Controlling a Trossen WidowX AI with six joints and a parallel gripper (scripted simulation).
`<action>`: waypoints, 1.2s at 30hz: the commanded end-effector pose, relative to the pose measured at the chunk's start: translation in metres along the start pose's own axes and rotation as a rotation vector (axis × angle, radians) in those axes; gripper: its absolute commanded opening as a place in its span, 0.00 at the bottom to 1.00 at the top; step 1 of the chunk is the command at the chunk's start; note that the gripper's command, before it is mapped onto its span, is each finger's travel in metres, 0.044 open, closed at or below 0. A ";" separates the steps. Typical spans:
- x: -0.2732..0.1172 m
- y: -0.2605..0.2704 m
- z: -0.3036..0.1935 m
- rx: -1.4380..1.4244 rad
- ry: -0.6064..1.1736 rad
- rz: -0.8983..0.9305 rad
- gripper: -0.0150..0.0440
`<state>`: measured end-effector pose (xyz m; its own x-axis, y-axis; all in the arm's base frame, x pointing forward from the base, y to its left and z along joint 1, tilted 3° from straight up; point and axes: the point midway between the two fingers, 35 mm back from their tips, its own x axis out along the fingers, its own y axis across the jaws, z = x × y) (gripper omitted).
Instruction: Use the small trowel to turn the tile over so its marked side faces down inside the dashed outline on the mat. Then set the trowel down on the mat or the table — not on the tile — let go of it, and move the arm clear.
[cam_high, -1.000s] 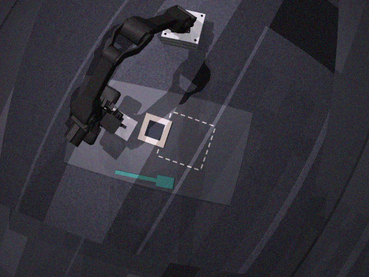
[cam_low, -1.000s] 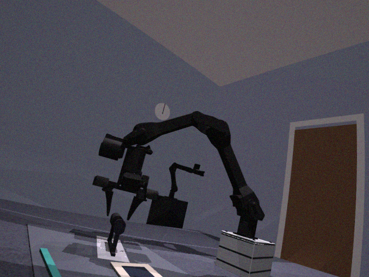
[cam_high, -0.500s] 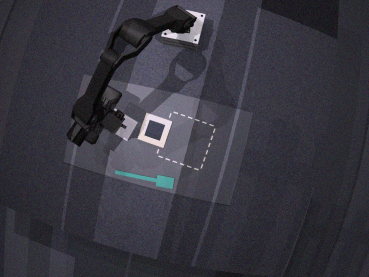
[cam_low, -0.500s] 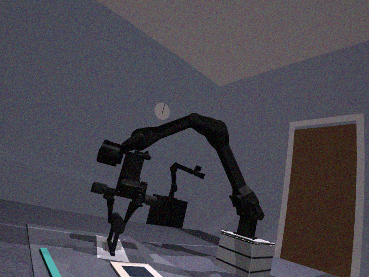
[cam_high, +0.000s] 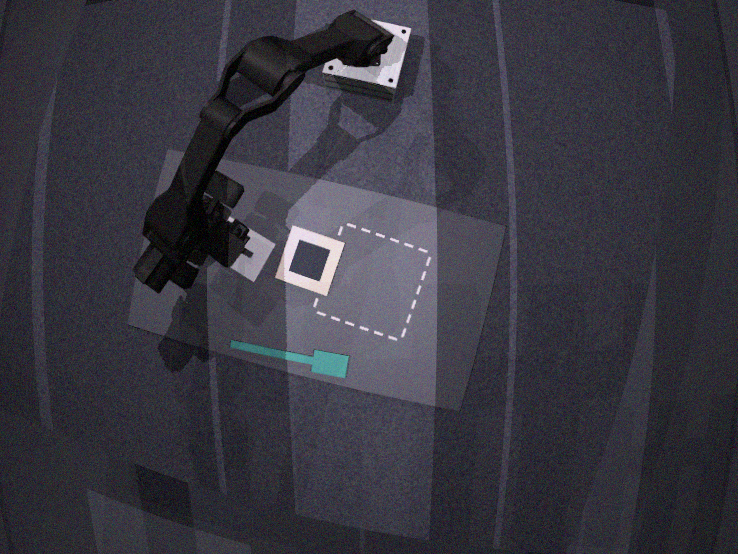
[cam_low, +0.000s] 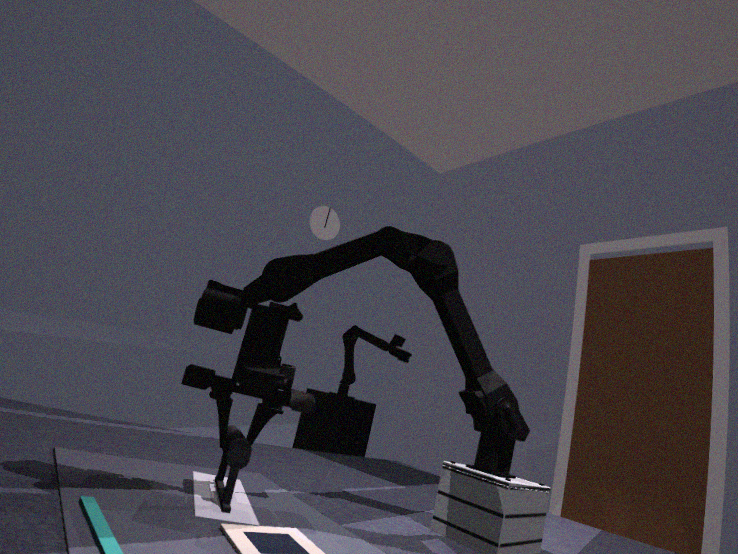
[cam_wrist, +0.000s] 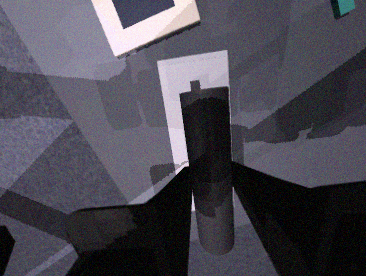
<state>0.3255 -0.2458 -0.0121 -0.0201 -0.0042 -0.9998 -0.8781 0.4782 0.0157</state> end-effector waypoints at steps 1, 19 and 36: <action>0.001 0.000 0.000 0.003 -0.002 0.000 0.47; 0.001 0.000 0.000 -0.198 -0.002 -0.001 0.47; 0.001 0.000 0.000 -0.198 -0.002 -0.001 0.71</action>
<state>0.3256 -0.2458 -0.0123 -0.0186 -0.0020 -0.9998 -0.9536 0.3004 0.0171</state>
